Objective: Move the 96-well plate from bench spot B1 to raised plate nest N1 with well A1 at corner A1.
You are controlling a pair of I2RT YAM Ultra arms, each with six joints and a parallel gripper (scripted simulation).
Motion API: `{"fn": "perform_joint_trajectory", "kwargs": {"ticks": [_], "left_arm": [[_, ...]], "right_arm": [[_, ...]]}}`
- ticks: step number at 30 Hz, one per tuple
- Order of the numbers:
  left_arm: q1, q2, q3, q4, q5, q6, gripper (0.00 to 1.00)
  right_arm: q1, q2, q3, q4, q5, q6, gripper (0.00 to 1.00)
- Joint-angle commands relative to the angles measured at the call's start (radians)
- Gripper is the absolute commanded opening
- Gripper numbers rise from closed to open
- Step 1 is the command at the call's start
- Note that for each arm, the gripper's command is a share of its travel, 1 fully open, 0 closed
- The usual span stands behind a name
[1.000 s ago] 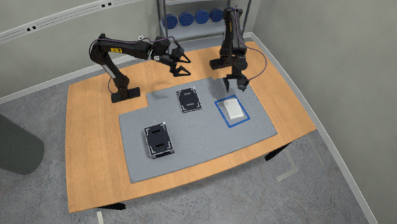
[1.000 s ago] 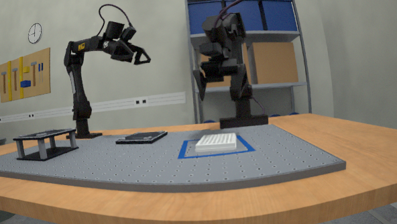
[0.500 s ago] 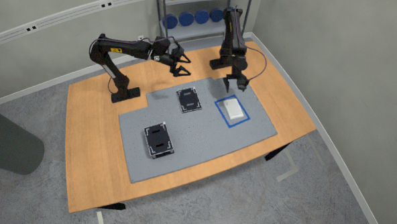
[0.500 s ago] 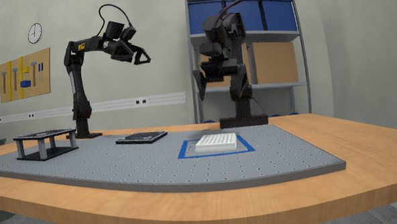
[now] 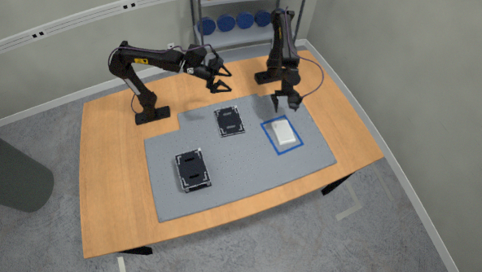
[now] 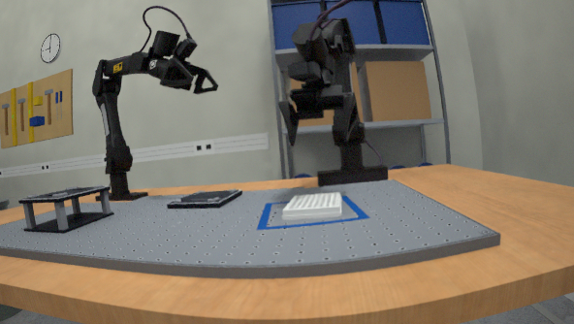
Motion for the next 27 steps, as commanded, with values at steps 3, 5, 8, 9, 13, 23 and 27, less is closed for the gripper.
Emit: {"fn": "perform_joint_trajectory", "kwargs": {"ticks": [3, 5, 8, 9, 13, 23, 27], "left_arm": [[0.002, -0.004, 0.016, -0.012, 0.012, 0.006, 1.00], [0.002, -0.004, 0.016, -0.012, 0.012, 0.006, 1.00], [0.001, 0.015, 0.036, -0.064, 0.009, -0.013, 1.00], [0.001, 0.029, 0.050, -0.093, 0.007, -0.023, 1.00], [-0.001, 0.126, 0.145, -0.210, 0.003, -0.056, 1.00], [0.008, 0.413, 0.450, -0.435, 0.018, -0.108, 1.00], [0.011, 0.536, 0.595, -0.531, 0.023, -0.125, 1.00]], "right_arm": [[0.003, -0.019, 0.001, 0.021, 0.006, 0.004, 1.00], [0.003, -0.019, 0.001, 0.021, 0.006, 0.004, 1.00], [0.003, -0.019, 0.001, 0.021, 0.006, 0.004, 1.00], [0.003, -0.019, 0.001, 0.021, 0.006, 0.004, 1.00], [0.003, -0.019, 0.001, 0.021, 0.006, 0.004, 1.00], [0.003, -0.019, 0.001, 0.021, 0.006, 0.004, 1.00], [0.003, -0.019, 0.001, 0.021, 0.006, 0.004, 1.00]]}}
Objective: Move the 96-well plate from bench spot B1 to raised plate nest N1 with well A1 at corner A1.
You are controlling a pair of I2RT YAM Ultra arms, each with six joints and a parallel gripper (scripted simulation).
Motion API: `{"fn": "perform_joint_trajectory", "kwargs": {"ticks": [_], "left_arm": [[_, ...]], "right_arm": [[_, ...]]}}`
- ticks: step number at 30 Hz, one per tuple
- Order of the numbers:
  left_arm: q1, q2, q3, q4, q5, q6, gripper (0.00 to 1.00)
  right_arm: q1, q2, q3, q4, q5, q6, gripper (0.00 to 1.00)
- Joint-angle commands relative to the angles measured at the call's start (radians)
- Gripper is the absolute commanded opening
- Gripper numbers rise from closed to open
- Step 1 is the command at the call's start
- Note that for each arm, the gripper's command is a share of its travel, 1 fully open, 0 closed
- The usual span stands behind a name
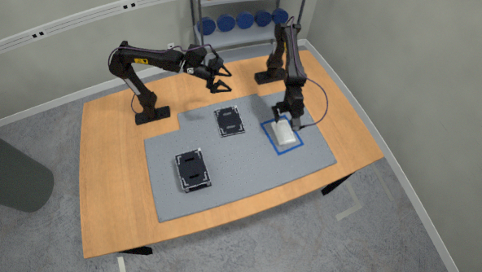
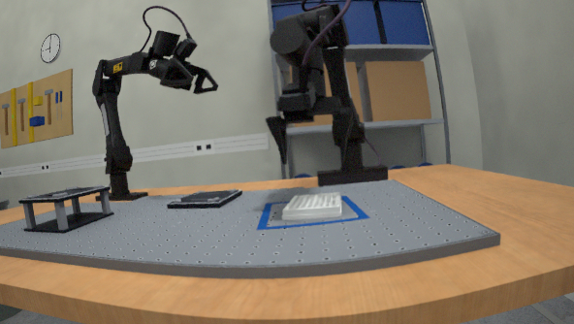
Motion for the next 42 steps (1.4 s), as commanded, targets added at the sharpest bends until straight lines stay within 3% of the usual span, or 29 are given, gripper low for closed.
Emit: {"fn": "perform_joint_trajectory", "kwargs": {"ticks": [1, 14, 42], "left_arm": [[0.012, 0.086, 0.115, -0.133, 0.017, -0.030, 1.00], [0.016, 0.216, 0.278, -0.203, 0.022, -0.036, 1.00], [0.016, 0.239, 0.151, -0.065, 0.021, -0.030, 1.00]], "right_arm": [[0.003, -0.019, 0.001, 0.021, 0.006, 0.004, 1.00], [0.003, -0.019, 0.001, 0.021, 0.006, 0.004, 1.00], [0.003, -0.019, 0.001, 0.021, 0.006, 0.004, 1.00]]}}
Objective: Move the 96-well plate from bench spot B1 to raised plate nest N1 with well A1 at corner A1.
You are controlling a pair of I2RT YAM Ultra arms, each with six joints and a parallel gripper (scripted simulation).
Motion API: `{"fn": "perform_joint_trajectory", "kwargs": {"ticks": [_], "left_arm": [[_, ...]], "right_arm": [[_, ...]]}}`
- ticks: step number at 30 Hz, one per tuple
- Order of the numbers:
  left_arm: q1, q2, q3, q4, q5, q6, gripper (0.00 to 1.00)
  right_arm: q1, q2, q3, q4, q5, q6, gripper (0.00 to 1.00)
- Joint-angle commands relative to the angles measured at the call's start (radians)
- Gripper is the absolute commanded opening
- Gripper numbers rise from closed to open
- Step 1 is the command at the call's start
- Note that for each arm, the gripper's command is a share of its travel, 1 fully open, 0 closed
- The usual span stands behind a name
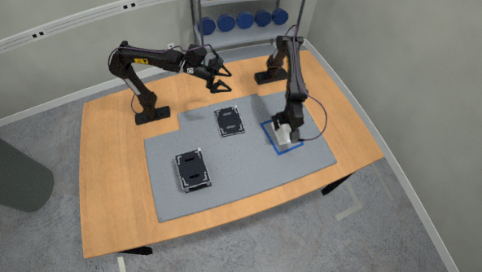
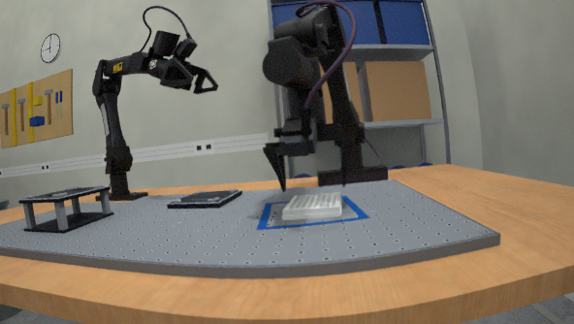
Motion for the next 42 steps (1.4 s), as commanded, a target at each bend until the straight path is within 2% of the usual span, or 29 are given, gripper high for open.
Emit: {"fn": "perform_joint_trajectory", "kwargs": {"ticks": [1, 23, 24, 26, 27, 29, 30, 34, 35, 40, 41, 42], "left_arm": [[0.010, 0.016, -0.017, 0.033, 0.011, -0.001, 1.00], [0.010, 0.038, -0.049, 0.083, 0.011, -0.001, 1.00], [0.010, 0.038, -0.049, 0.083, 0.011, -0.001, 0.96], [0.010, 0.038, -0.049, 0.083, 0.011, -0.001, 0.96], [0.010, 0.038, -0.049, 0.083, 0.011, -0.001, 0.91], [0.003, 0.030, -0.041, 0.078, 0.003, -0.001, 0.91], [0.003, 0.030, -0.041, 0.078, 0.003, -0.001, 0.87], [0.003, 0.030, -0.041, 0.078, 0.003, -0.001, 0.87], [0.003, 0.030, -0.041, 0.078, 0.003, -0.001, 0.83], [0.003, 0.030, -0.041, 0.078, 0.003, -0.001, 0.79], [0.003, 0.030, -0.041, 0.078, 0.003, -0.001, 0.67], [0.002, 0.042, -0.025, 0.073, 0.003, -0.007, 0.77]], "right_arm": [[0.003, -0.019, 0.001, 0.021, 0.006, 0.004, 1.00], [0.003, -0.019, 0.001, 0.021, 0.006, 0.004, 1.00], [0.003, -0.019, 0.001, 0.021, 0.006, 0.004, 1.00], [0.003, -0.019, 0.001, 0.021, 0.006, 0.004, 1.00], [0.003, -0.019, 0.001, 0.021, 0.006, 0.004, 1.00], [0.003, -0.019, 0.001, 0.021, 0.006, 0.004, 1.00], [0.003, -0.019, 0.001, 0.021, 0.006, 0.004, 1.00], [0.003, -0.019, 0.001, 0.021, 0.006, 0.004, 1.00], [0.003, -0.019, 0.001, 0.021, 0.006, 0.004, 1.00], [0.003, -0.019, 0.001, 0.021, 0.006, 0.004, 1.00], [0.003, -0.019, 0.001, 0.021, 0.006, 0.004, 1.00], [0.003, -0.019, 0.001, 0.021, 0.006, 0.004, 1.00]]}}
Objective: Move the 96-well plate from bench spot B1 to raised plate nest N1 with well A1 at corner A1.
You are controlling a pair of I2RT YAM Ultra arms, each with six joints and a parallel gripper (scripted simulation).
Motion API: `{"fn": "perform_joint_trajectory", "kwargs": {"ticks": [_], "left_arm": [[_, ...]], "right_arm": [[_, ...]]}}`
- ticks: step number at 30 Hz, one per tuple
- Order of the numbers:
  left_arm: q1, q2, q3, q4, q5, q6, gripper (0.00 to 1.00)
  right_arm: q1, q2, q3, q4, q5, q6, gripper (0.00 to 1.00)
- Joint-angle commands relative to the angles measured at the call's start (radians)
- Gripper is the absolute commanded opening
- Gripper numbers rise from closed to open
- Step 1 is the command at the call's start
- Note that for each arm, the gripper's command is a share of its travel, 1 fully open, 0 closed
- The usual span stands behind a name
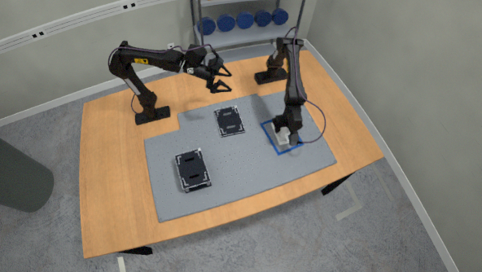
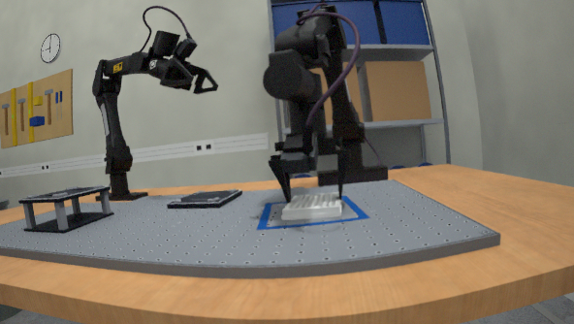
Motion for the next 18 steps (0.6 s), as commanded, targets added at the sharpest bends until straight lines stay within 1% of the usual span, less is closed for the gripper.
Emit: {"fn": "perform_joint_trajectory", "kwargs": {"ticks": [1, 5, 7, 13, 18], "left_arm": [[0.002, 0.002, 0.022, -0.016, 0.003, -0.007, 0.77], [0.002, -0.031, 0.055, -0.072, 0.003, -0.007, 0.77], [0.002, -0.031, 0.055, -0.072, 0.003, -0.007, 0.77], [0.002, -0.064, 0.135, -0.184, 0.003, -0.007, 0.77], [0.002, -0.060, 0.146, -0.193, 0.003, -0.007, 0.77]], "right_arm": [[0.003, -0.019, 0.001, 0.021, 0.006, 0.004, 1.00], [0.003, -0.019, 0.001, 0.021, 0.006, 0.004, 1.00], [0.003, -0.019, 0.001, 0.021, 0.006, 0.004, 1.00], [0.003, -0.019, 0.001, 0.021, 0.006, 0.004, 1.00], [0.003, -0.028, -0.010, 0.029, 0.016, 0.013, 1.00]]}}
